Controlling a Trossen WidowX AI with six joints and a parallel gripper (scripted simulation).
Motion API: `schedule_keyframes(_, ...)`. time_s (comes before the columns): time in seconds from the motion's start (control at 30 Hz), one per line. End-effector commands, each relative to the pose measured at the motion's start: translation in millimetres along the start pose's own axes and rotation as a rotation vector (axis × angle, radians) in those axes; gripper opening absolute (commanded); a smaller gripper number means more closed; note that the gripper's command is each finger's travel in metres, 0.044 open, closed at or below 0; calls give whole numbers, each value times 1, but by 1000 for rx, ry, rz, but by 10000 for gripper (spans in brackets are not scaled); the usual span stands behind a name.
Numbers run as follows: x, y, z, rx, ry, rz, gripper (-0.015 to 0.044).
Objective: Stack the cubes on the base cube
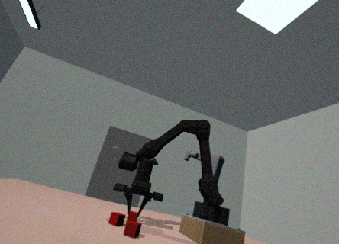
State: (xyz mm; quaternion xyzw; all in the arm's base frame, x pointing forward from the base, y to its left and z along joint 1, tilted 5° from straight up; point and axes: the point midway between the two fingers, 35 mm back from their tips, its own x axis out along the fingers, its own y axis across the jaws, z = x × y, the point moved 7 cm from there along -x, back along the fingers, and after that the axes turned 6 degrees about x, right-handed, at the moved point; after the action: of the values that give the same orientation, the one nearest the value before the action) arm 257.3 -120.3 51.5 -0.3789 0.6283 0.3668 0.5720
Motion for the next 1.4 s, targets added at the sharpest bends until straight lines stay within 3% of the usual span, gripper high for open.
schedule_keyframes(0.0, -14, -3, 0, -2, -3, -10, 105)
schedule_keyframes(0.93, -102, -1, 0, -2, -4, -10, 105)
schedule_keyframes(1.37, -99, -4, 26, 128, -7, -12, 105)
